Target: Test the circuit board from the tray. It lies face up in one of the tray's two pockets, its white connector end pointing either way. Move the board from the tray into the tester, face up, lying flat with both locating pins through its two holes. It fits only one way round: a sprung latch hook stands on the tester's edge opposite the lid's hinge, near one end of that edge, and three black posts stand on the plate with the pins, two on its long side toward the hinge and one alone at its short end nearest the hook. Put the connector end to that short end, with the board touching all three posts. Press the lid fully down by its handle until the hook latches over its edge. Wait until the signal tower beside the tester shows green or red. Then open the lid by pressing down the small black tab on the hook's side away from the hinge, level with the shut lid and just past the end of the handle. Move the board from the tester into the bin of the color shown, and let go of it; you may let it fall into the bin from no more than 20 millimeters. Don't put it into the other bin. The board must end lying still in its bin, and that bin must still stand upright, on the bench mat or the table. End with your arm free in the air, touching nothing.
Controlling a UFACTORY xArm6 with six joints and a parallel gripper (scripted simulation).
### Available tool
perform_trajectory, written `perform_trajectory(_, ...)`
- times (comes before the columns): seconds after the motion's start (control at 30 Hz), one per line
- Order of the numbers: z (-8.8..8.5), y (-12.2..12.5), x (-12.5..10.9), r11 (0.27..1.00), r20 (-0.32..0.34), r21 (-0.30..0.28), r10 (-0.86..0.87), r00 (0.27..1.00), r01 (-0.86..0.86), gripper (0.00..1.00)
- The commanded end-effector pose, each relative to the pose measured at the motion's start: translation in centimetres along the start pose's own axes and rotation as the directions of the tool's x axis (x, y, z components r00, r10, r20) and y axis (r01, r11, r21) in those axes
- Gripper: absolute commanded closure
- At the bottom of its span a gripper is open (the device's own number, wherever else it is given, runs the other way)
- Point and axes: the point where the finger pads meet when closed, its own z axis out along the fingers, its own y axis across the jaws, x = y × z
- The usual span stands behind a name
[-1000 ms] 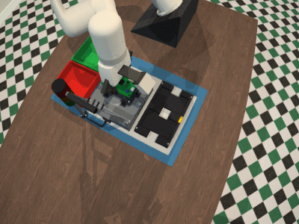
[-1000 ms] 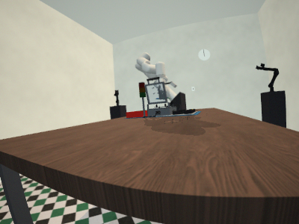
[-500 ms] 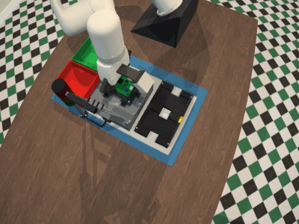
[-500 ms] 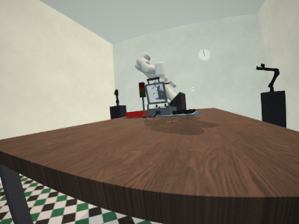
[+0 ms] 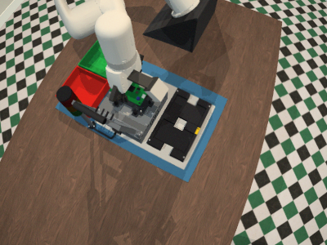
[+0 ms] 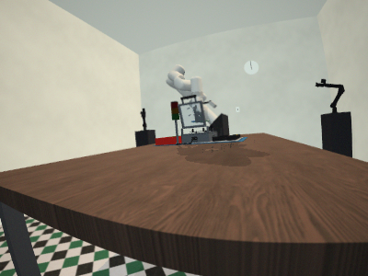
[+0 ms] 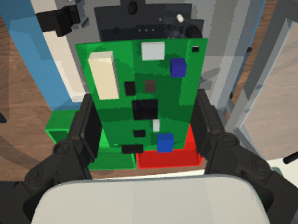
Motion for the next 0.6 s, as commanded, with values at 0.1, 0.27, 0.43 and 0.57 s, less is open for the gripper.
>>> perform_trajectory(0.1, -0.13, 0.12, 0.02, 1.000, -0.002, -0.003, 0.001, 1.000, -0.001, 0.21)
perform_trajectory(0.27, -0.03, 0.12, 0.02, 1.000, -0.001, -0.003, 0.001, 1.000, -0.001, 0.21)
perform_trajectory(0.43, 0.36, 0.12, 0.02, 1.000, -0.002, -0.003, 0.001, 1.000, -0.001, 0.21)
perform_trajectory(0.57, 0.61, 0.12, 0.02, 1.000, -0.001, -0.003, 0.001, 1.000, -0.001, 0.21)
